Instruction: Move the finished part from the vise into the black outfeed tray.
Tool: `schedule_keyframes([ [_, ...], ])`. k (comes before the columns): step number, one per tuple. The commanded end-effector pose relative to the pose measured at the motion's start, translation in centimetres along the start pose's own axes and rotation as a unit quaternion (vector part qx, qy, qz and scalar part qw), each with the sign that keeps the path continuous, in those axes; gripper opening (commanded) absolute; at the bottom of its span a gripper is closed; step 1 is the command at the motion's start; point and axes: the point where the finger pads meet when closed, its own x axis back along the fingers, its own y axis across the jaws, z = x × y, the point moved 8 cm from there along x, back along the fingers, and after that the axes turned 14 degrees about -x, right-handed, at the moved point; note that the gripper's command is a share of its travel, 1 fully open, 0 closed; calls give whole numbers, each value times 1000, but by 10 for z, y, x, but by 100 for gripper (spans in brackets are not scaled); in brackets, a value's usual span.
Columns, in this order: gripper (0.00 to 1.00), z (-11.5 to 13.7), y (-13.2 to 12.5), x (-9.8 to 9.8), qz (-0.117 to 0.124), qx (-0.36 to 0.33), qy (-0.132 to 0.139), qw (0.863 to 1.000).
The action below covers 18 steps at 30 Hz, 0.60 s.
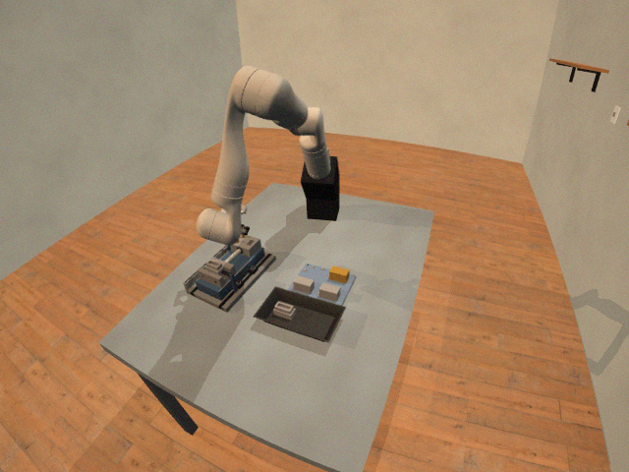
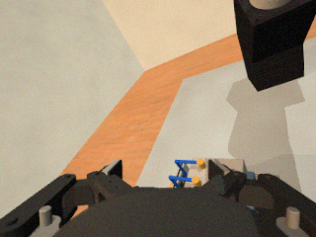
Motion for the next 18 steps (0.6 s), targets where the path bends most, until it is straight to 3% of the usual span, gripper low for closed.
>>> schedule_keyframes([
  [1,100,-1,-1,3,-9,-3,-3,1000],
  [4,100,-1,-1,3,-9,-3,-3,1000],
  [5,100,-2,5,7,-31,-7,-7,999],
  [10,100,-2,5,7,-31,-7,-7,999],
  [11,100,-4,11,12,-54,-10,-11,998],
  [16,100,-4,11,12,-54,-10,-11,998],
  [17,100,-5,16,17,-76,-13,-15,997],
  [18,100,-5,16,17,-76,-13,-15,997],
])
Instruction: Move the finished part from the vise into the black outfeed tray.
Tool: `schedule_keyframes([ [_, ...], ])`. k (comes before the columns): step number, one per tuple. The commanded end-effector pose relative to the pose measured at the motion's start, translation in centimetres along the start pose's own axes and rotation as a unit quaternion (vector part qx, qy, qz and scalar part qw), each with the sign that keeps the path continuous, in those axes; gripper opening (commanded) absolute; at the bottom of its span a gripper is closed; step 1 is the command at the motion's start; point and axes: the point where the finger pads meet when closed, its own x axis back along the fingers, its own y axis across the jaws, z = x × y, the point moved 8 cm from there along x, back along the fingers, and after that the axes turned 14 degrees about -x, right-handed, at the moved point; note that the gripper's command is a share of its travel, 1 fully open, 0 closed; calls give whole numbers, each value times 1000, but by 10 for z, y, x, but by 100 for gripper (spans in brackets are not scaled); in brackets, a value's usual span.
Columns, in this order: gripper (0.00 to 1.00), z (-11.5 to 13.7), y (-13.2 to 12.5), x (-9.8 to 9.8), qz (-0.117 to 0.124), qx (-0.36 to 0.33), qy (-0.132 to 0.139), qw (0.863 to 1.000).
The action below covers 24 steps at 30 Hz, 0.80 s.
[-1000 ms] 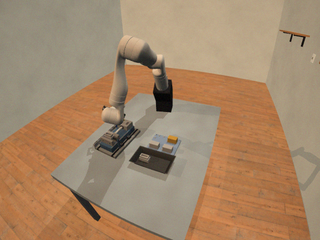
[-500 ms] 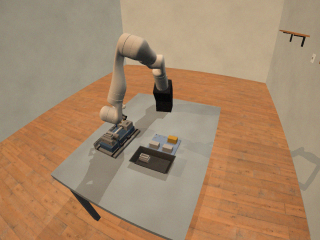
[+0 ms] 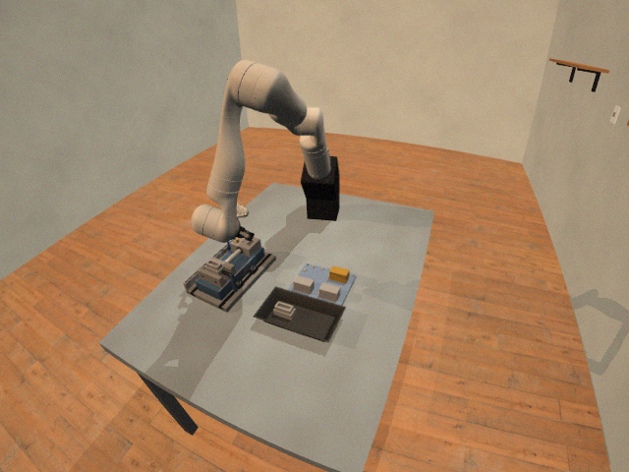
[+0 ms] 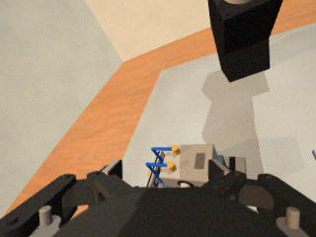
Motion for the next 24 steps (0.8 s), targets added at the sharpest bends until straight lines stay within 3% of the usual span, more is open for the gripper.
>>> schedule_keyframes([
  [1,100,-1,-1,4,-9,-4,-4,1000],
  [4,100,-1,-1,4,-9,-4,-4,1000],
  [5,100,-3,5,9,-31,-7,-9,999],
  [10,100,-3,5,9,-31,-7,-9,999],
  [11,100,-5,11,14,-52,-10,-14,998],
  [16,100,-5,11,14,-52,-10,-14,998],
  [17,100,-7,16,20,-73,-13,-19,997],
  [22,100,-7,16,20,-73,-13,-19,997],
  [23,100,-9,21,26,-94,-15,-25,995],
  [24,100,-9,21,26,-94,-15,-25,995],
])
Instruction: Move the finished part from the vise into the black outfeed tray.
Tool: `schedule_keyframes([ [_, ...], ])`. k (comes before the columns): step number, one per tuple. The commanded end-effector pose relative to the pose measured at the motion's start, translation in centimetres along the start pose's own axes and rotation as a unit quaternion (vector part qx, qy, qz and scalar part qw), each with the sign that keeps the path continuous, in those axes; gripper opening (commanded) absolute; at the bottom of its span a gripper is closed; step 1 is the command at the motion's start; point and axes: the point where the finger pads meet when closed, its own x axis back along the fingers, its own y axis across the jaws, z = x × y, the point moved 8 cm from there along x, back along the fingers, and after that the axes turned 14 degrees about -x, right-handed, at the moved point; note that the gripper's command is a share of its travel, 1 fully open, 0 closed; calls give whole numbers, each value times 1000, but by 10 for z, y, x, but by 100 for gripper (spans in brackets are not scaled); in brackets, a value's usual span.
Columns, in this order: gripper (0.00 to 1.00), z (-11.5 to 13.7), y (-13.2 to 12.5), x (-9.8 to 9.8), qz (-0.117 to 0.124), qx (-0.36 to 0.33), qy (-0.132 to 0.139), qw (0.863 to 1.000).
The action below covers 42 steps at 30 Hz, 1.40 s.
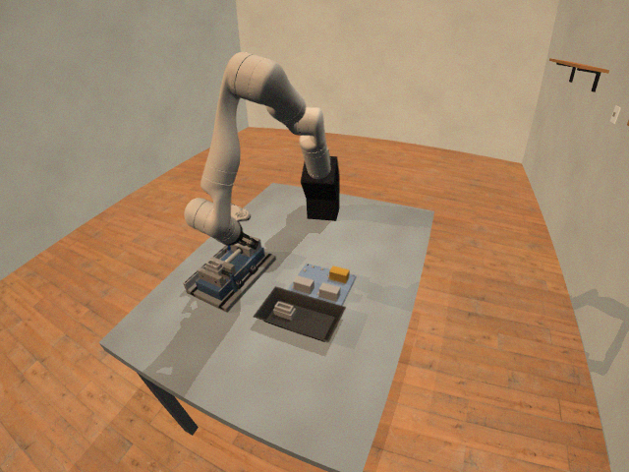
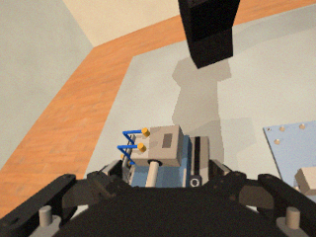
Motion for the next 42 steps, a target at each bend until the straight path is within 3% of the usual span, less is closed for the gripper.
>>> schedule_keyframes([
  [1,100,-2,0,4,-8,-3,-5,1000],
  [7,100,-2,0,4,-8,-3,-5,1000],
  [8,100,-4,6,10,-29,-6,-11,1000],
  [13,100,-4,6,10,-29,-6,-11,1000],
  [14,100,-6,12,16,-49,-8,-18,999],
  [19,100,-6,12,16,-49,-8,-18,999],
  [20,100,-8,18,22,-69,-11,-24,997],
  [25,100,-8,18,22,-69,-11,-24,997],
  [26,100,-11,23,29,-88,-13,-31,996],
  [31,100,-11,23,29,-88,-13,-31,996],
  [32,100,-13,29,36,-107,-16,-38,993],
  [37,100,-13,29,36,-107,-16,-38,993],
  [38,100,-15,31,39,-124,-25,-42,991],
  [42,100,-15,31,39,-124,-25,-42,991],
])
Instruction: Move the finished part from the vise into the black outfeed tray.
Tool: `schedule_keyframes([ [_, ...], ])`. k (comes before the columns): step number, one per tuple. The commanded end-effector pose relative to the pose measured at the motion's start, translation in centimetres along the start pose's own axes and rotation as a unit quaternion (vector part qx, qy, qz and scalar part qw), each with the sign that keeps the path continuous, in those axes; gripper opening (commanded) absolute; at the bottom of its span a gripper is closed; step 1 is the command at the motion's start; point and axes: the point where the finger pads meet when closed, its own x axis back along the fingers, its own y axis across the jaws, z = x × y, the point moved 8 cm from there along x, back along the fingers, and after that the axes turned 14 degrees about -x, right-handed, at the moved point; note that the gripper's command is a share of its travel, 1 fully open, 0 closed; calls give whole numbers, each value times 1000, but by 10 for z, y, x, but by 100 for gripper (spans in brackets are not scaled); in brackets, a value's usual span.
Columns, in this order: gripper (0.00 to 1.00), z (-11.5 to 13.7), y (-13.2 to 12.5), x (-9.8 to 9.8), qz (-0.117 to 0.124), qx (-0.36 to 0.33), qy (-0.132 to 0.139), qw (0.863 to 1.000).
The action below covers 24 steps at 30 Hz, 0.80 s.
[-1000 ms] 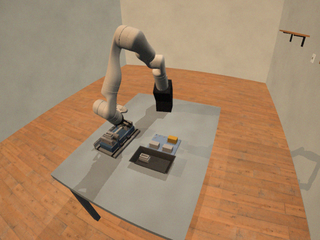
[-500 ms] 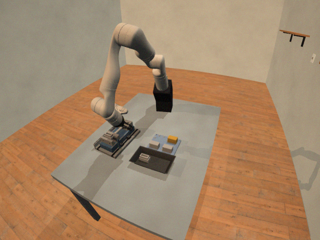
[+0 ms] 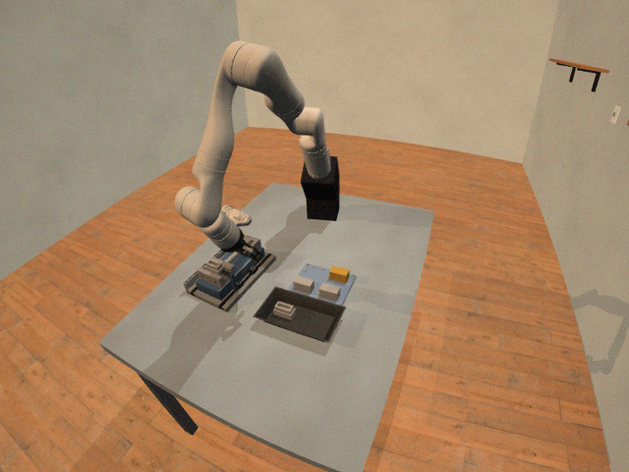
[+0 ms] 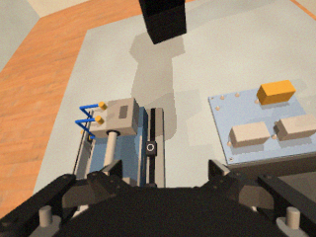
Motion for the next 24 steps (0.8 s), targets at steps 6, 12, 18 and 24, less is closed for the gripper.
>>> schedule_keyframes([
  [6,100,0,-4,0,-15,-25,-2,1000],
  [12,100,0,-6,-1,-28,-47,-3,998],
  [18,100,0,-9,-2,-41,-69,-4,997],
  [24,100,0,-11,-2,-53,-92,-5,994],
])
